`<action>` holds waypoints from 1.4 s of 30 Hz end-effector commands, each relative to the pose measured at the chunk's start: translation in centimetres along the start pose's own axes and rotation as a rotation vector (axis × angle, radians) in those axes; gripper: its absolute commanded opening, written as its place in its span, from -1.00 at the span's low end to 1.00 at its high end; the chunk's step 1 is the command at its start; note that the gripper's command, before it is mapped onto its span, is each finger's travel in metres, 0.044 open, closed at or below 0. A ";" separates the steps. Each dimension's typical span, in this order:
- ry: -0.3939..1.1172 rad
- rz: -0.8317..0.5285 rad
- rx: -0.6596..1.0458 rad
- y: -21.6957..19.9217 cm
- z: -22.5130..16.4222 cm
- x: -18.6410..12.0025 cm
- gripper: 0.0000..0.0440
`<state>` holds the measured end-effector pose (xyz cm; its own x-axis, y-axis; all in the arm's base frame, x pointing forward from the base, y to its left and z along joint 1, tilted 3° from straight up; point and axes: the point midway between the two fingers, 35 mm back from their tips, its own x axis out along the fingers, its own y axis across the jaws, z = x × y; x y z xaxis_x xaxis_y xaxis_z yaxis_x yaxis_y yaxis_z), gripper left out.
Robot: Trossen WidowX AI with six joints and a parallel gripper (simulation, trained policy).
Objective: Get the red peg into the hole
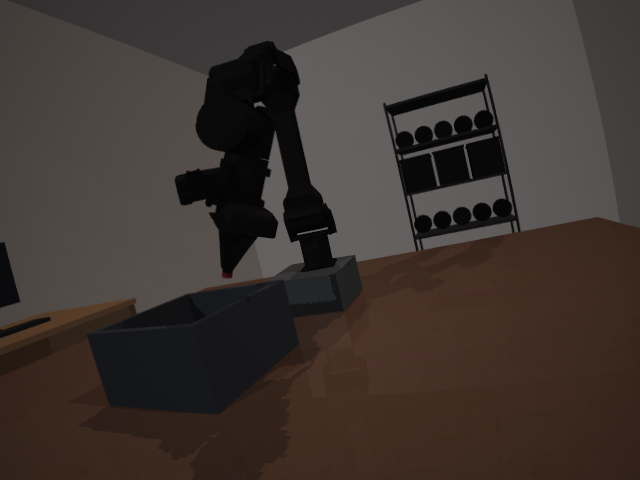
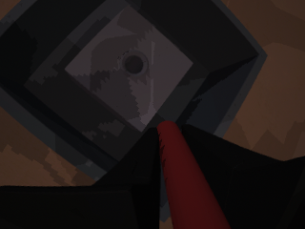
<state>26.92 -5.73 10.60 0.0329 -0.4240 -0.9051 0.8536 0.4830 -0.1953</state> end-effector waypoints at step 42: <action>0.175 0.218 -0.184 4.3 7.9 8.7 1.00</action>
<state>34.07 -13.20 4.89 0.1046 -0.1919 -0.9758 0.7416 0.6688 -0.0521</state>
